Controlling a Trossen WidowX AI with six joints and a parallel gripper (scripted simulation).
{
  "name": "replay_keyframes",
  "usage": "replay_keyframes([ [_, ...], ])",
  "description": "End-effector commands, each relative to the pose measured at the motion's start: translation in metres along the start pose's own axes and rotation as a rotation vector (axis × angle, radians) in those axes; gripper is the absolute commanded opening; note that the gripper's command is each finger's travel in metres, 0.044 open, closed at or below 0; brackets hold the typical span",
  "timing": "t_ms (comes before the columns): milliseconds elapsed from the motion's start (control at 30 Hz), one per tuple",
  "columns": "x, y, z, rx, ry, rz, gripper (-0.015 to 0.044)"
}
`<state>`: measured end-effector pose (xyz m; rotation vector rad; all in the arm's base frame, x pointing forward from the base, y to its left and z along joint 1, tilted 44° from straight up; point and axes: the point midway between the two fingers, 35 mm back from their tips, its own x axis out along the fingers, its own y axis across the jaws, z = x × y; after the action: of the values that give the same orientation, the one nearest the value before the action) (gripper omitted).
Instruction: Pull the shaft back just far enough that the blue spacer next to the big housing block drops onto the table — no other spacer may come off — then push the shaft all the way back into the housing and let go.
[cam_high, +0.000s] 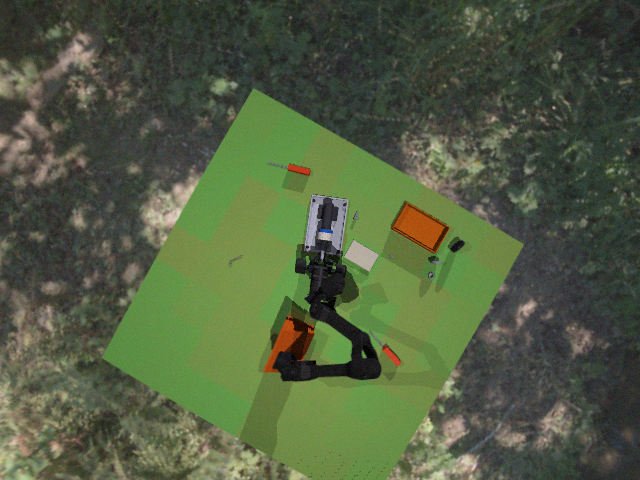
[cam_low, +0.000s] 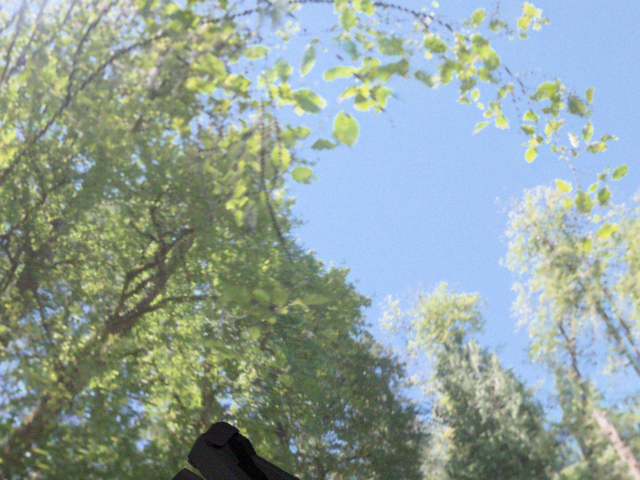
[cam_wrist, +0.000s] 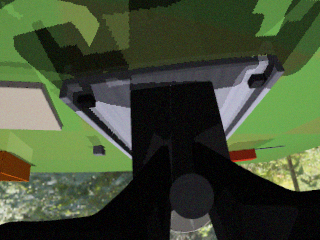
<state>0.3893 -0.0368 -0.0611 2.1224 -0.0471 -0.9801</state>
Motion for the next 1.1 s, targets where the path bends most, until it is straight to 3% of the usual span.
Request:
replay_keyframes([
  [0,-0.0030,0.0005,0.0030,-0.004,-0.004,0.001,0.0000],
  [1067,-0.0117,0.0004,0.0118,-0.004,-0.005,0.001,0.0000],
])
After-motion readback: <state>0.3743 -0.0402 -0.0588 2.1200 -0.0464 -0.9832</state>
